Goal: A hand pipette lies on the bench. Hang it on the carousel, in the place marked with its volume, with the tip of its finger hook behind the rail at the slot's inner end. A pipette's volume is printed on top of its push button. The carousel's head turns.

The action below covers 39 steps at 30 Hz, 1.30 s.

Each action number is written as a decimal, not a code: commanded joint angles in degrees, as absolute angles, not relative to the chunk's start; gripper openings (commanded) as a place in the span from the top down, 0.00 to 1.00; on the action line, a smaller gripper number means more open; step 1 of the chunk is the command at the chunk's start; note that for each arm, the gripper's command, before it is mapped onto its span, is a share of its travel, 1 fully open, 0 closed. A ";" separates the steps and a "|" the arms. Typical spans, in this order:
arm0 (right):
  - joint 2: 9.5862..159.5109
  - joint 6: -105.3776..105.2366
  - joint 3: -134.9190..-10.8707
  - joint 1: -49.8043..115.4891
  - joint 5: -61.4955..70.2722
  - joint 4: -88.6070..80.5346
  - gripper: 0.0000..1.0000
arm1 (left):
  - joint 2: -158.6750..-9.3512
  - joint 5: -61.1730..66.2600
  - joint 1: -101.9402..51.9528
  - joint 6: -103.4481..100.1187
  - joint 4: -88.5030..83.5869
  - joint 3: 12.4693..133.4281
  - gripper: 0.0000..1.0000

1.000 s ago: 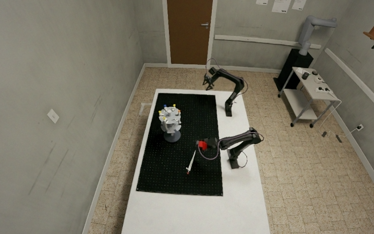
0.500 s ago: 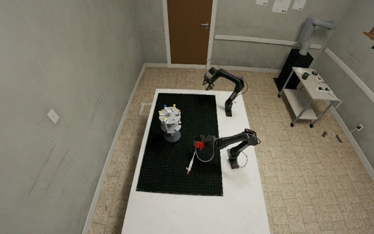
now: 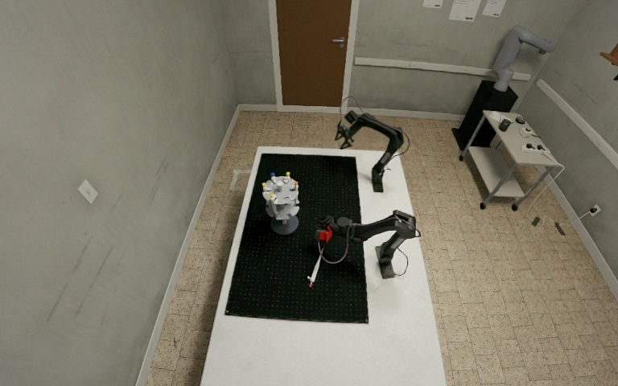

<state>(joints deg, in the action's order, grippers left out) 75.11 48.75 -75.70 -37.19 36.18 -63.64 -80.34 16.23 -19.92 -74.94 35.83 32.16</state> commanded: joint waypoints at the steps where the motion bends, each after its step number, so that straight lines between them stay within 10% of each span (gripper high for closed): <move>1: 75.47 49.07 -76.84 -37.71 37.11 -63.16 0.00 | -82.15 13.41 -21.27 -81.10 43.25 31.39 0.51; 39: 75.47 49.07 -76.84 -37.71 37.11 -63.16 0.00 | -94.68 8.57 -24.32 -89.61 59.90 37.91 0.51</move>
